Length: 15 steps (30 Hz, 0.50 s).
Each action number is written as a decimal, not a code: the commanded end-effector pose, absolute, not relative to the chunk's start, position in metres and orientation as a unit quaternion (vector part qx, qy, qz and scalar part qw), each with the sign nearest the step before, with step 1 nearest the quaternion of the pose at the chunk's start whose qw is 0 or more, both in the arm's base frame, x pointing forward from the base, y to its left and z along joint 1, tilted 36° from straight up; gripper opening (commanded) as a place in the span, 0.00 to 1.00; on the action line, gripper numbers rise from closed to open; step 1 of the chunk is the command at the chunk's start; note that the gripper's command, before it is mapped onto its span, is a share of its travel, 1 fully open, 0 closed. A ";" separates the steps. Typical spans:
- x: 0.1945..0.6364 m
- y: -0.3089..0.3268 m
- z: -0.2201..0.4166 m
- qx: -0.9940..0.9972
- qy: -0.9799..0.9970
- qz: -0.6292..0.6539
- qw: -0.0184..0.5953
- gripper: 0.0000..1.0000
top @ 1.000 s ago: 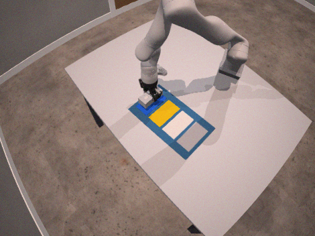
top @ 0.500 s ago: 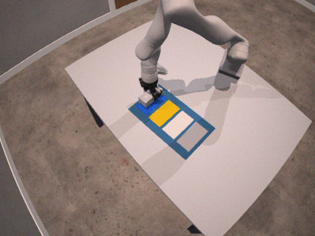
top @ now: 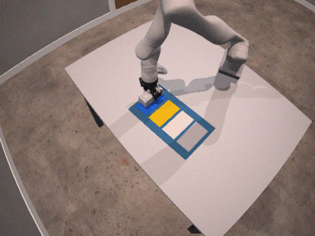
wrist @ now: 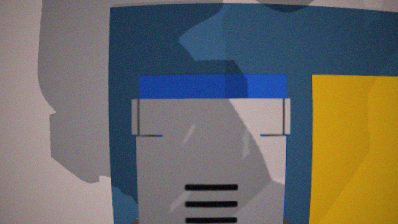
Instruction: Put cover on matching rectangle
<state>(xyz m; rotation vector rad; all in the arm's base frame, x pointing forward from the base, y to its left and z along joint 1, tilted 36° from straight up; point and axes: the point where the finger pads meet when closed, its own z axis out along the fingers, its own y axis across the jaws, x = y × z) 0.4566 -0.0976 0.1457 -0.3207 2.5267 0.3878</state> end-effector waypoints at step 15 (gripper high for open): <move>0.456 -0.096 0.142 -0.124 0.941 0.146 0.278 0.00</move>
